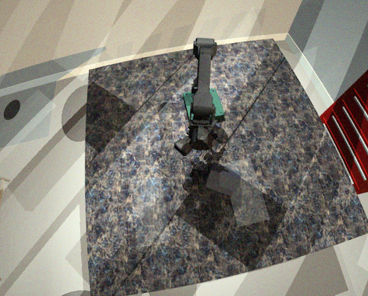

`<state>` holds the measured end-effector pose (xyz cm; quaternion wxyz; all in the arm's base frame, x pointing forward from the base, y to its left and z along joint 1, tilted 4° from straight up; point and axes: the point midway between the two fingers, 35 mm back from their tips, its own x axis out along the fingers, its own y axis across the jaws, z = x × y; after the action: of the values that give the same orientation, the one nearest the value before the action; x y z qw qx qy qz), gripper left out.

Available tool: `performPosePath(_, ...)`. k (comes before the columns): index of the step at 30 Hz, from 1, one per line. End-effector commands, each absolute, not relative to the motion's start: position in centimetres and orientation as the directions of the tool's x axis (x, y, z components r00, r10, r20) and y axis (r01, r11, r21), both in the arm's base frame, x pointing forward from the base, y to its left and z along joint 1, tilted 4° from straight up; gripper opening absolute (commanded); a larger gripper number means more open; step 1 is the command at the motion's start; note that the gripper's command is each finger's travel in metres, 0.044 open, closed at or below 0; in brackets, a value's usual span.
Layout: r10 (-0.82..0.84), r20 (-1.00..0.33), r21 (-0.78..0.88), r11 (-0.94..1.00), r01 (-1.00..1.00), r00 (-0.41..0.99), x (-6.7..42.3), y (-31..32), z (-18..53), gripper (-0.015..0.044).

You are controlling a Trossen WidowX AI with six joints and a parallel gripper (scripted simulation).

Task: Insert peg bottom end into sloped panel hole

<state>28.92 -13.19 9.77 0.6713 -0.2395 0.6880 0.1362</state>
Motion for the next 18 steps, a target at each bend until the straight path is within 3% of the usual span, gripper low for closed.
performPosePath(1,-0.165,-0.986,-0.146,0.815,-0.561,0.016,29.0,-12.7,9.5,0.0)
performPosePath(18,-0.233,-0.971,-0.2,0.677,-0.708,0.051,29.9,-11.2,9.4,0.0)
